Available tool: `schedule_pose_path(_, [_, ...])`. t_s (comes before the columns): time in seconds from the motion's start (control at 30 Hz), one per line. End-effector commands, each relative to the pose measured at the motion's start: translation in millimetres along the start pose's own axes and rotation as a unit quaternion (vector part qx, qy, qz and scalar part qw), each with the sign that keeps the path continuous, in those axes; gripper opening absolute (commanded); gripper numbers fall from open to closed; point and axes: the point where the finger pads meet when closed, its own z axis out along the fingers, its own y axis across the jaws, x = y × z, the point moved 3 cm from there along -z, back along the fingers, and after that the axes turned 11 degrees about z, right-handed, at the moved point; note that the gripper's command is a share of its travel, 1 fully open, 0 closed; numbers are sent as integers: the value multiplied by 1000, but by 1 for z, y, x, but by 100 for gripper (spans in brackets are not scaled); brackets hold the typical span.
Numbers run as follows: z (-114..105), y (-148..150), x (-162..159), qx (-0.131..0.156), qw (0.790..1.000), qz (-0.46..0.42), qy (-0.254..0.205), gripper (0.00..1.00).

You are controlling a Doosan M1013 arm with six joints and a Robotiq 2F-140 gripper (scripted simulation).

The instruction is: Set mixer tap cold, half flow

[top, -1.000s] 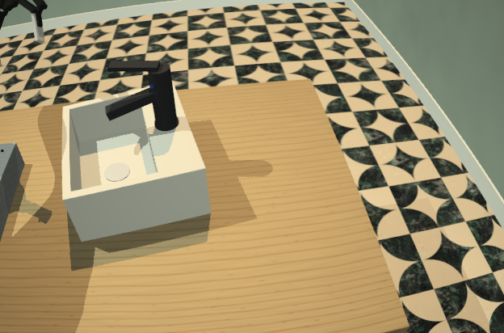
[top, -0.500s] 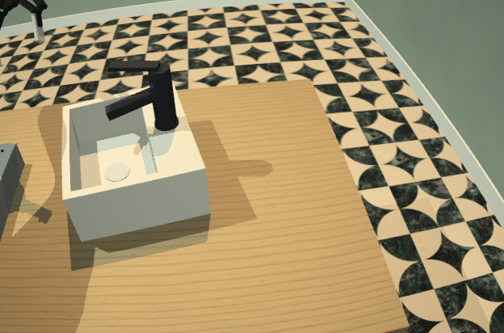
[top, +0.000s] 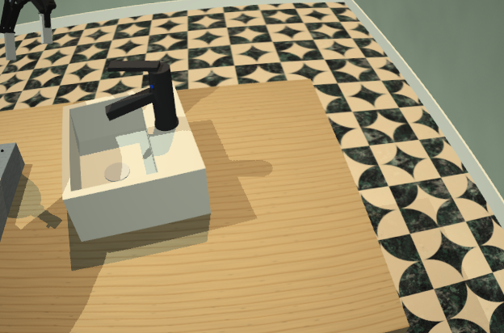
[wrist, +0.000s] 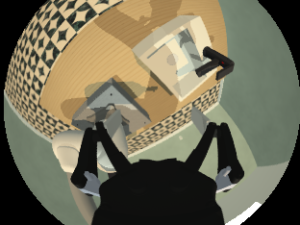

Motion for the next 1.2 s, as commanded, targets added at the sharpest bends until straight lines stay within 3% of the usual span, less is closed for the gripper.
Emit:
schedule_pose_path(0.0, [0,28,24,81,990,113,6,100])
schedule_pose_path(0.1, [-1,40,31,94,986,135,7,100])
schedule_pose_path(0.13, [-1,55,39,134,971,199,11,100])
schedule_pose_path(0.3, [0,106,58,190,934,303,19,100])
schedule_pose_path(0.47, [4,161,69,245,878,411,27,100])
schedule_pose_path(0.6, [9,207,71,284,821,494,35,100])
schedule_pose_path(0.67, [9,207,71,284,821,494,35,100])
schedule_pose_path(0.7, [10,218,71,294,803,517,38,100])
schedule_pose_path(0.8, [13,238,70,306,780,545,41,100])
schedule_pose_path(0.93, [13,241,69,307,776,549,42,100])
schedule_pose_path(0.97, [13,241,69,307,776,549,42,0])
schedule_pose_path(1.17, [13,241,69,307,776,549,42,0])
